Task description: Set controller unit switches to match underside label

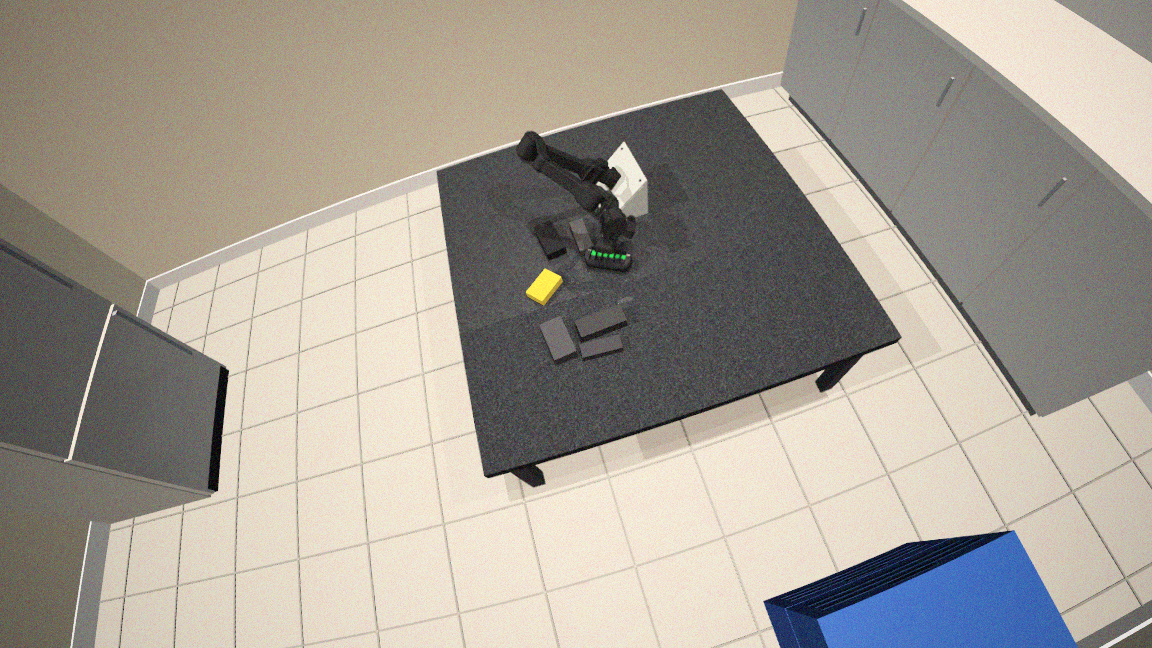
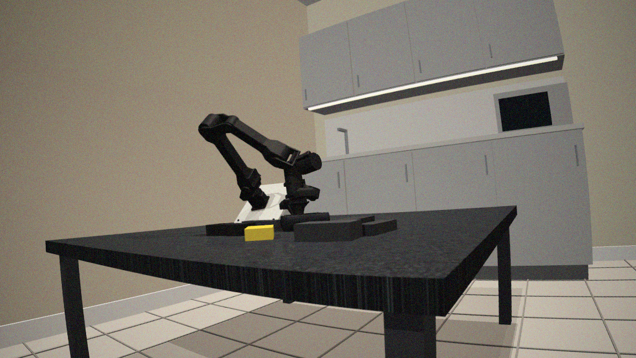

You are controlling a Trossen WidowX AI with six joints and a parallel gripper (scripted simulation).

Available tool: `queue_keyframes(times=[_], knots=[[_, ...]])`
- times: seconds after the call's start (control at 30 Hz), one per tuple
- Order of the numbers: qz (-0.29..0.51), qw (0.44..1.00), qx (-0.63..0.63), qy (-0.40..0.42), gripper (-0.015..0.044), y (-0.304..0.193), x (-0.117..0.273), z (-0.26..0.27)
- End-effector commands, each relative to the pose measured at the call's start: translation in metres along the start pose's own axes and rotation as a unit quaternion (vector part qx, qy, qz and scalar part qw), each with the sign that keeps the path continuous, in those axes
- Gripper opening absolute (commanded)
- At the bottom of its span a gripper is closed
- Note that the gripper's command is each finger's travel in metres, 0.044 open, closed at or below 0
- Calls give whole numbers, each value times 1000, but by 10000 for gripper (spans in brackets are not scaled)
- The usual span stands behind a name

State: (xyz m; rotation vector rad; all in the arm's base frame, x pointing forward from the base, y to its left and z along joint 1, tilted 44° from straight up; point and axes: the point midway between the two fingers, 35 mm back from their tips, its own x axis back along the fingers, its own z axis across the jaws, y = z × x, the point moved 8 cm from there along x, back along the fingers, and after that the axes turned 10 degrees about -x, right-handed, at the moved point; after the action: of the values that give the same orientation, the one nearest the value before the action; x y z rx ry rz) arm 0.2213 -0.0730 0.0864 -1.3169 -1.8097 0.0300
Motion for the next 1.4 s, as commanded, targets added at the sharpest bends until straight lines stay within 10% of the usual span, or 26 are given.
queue_keyframes(times=[0.0,1.37], knots=[[-2,1000,2,1,0,1,-1,-1],[-1,1000,2,7,0,1,47,-10]])
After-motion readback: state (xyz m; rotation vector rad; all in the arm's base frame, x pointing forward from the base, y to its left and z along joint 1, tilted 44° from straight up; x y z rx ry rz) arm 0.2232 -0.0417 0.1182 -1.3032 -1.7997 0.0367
